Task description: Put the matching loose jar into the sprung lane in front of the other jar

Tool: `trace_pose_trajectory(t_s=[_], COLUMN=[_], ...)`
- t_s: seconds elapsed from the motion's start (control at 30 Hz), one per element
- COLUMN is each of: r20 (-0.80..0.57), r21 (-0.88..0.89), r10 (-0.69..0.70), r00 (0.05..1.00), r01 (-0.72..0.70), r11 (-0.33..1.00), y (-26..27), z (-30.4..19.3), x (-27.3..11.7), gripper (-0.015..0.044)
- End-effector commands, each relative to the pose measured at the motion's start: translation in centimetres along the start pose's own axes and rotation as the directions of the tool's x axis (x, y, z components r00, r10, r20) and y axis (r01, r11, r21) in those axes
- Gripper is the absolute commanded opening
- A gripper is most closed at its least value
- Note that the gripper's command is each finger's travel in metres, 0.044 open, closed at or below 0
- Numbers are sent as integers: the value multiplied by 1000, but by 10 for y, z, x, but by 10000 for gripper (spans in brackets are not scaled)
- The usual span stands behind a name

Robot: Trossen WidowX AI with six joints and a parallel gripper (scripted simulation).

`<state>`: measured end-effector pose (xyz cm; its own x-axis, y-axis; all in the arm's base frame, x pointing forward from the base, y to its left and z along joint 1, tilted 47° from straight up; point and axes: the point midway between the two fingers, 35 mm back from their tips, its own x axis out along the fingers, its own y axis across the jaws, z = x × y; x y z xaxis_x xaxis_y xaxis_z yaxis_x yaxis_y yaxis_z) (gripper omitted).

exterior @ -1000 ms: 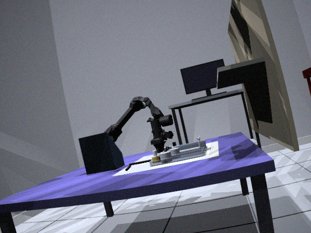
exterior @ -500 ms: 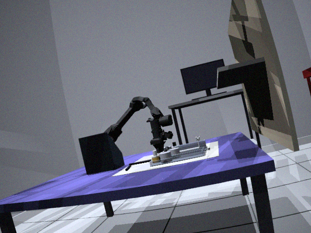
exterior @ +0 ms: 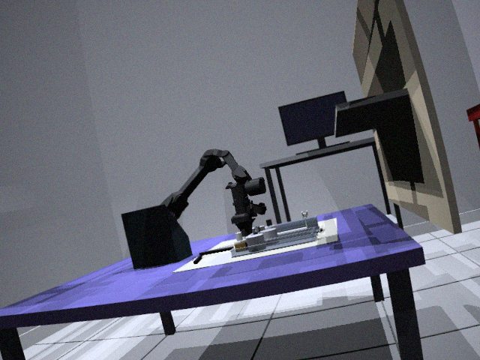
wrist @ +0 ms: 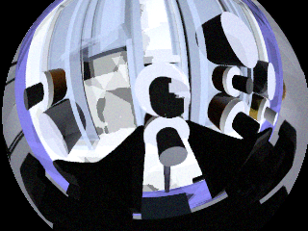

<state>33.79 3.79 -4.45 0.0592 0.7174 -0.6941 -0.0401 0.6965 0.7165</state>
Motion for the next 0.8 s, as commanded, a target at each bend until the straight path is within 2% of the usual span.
trace_pose_trajectory(t_s=[0.0, 0.77], r20=[8, 7], r21=[-9, -9], r10=[6, 6], r00=[1000, 1000], r01=[-6, -6], r11=[1000, 1000], y=[2, 0], z=[2, -4], x=[0, 0], gripper=[0, 0])
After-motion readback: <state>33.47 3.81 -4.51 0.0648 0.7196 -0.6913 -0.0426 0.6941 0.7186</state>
